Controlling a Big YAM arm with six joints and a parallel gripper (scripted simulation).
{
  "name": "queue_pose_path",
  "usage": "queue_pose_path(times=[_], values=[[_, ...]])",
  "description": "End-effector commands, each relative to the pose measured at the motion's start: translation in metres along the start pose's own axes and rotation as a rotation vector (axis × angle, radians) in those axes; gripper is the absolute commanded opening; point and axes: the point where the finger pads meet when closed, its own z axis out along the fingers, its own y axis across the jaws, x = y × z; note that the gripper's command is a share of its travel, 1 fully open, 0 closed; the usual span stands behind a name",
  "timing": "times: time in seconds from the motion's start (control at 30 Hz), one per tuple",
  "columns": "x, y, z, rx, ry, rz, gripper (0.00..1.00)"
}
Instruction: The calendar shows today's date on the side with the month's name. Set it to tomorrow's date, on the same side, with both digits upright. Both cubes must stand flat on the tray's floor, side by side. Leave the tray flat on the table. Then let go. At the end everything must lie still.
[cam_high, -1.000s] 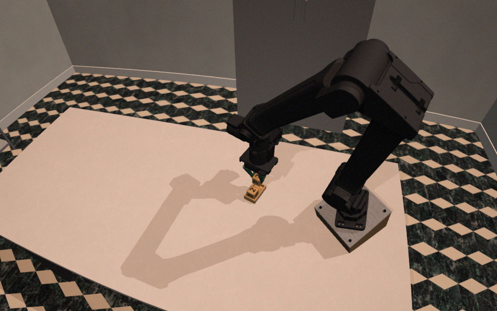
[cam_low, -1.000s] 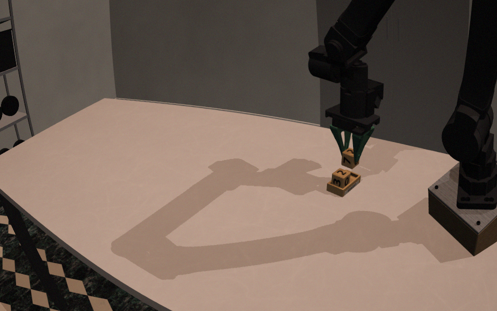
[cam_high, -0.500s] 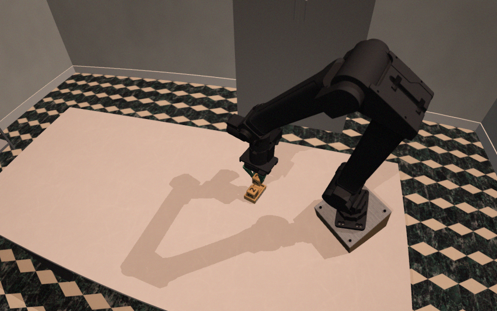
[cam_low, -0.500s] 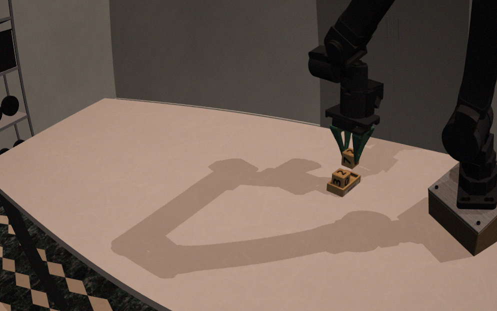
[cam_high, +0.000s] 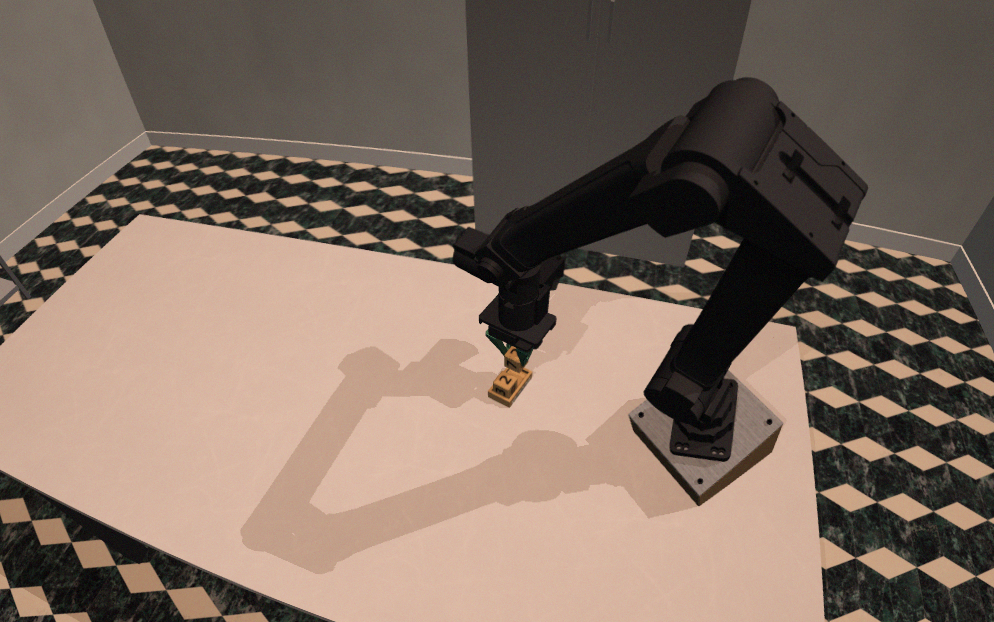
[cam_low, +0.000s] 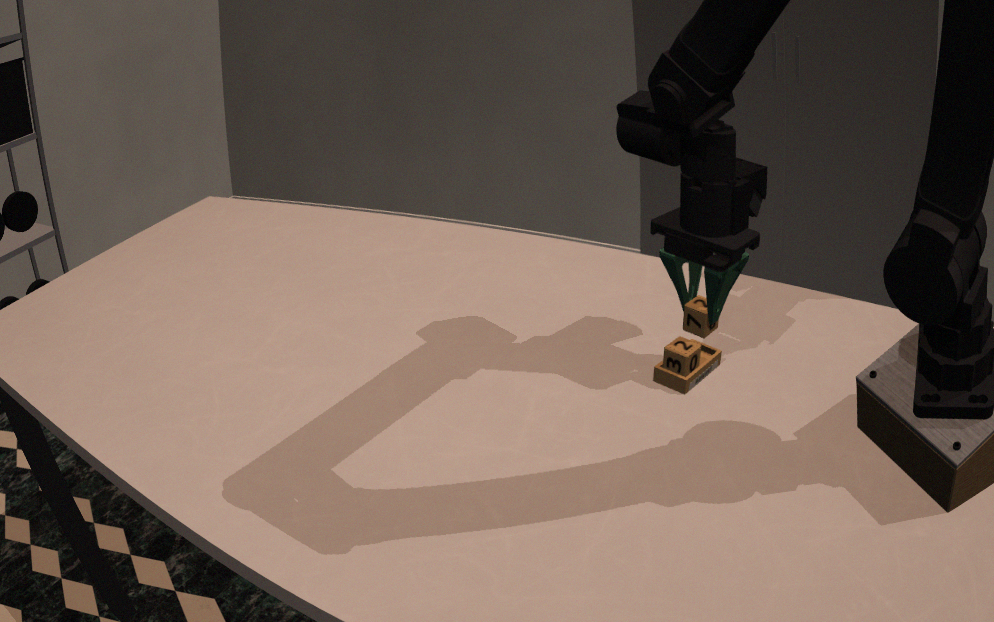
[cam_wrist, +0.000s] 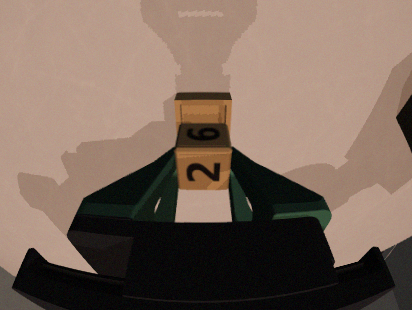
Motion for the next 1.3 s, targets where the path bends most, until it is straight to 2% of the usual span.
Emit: queue_pose_path(times=[0.0, 1.27], values=[[0.0028, 0.0034, 0.0034, 0.005, -0.002, -0.004, 0.26], [0.004, 0.0067, 0.0021, 0.0, -0.003, -0.007, 0.26]])
